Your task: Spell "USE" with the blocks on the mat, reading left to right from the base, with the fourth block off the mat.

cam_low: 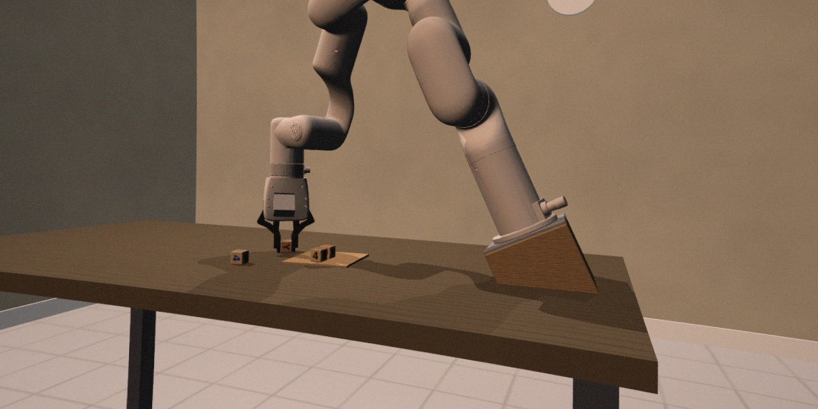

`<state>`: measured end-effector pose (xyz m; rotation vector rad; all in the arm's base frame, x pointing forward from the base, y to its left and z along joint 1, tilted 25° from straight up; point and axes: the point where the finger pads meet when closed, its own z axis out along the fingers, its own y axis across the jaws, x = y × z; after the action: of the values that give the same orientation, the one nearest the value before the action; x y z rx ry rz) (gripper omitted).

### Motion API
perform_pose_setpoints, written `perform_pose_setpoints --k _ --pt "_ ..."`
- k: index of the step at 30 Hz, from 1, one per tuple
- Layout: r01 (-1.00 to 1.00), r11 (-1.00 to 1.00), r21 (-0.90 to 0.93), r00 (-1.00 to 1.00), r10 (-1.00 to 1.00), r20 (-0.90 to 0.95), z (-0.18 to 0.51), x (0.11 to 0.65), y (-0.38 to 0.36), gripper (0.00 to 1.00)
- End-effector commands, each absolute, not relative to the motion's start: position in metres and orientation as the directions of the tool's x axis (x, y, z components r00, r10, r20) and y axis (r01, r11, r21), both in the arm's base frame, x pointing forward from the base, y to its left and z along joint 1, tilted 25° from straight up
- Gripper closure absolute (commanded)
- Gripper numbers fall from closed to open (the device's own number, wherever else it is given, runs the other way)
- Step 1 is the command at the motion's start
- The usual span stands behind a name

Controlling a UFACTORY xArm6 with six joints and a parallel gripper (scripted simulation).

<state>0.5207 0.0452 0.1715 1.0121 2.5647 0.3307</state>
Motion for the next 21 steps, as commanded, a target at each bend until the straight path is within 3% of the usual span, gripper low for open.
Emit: perform_pose_setpoints --k 1,21 --pt "0.607 0.715 0.345 -0.676 0.694 -0.248 0.173 0.522 0.045 0.79" --pt "0.607 0.715 0.345 -0.676 0.694 -0.248 0.210 0.504 0.042 0.79"
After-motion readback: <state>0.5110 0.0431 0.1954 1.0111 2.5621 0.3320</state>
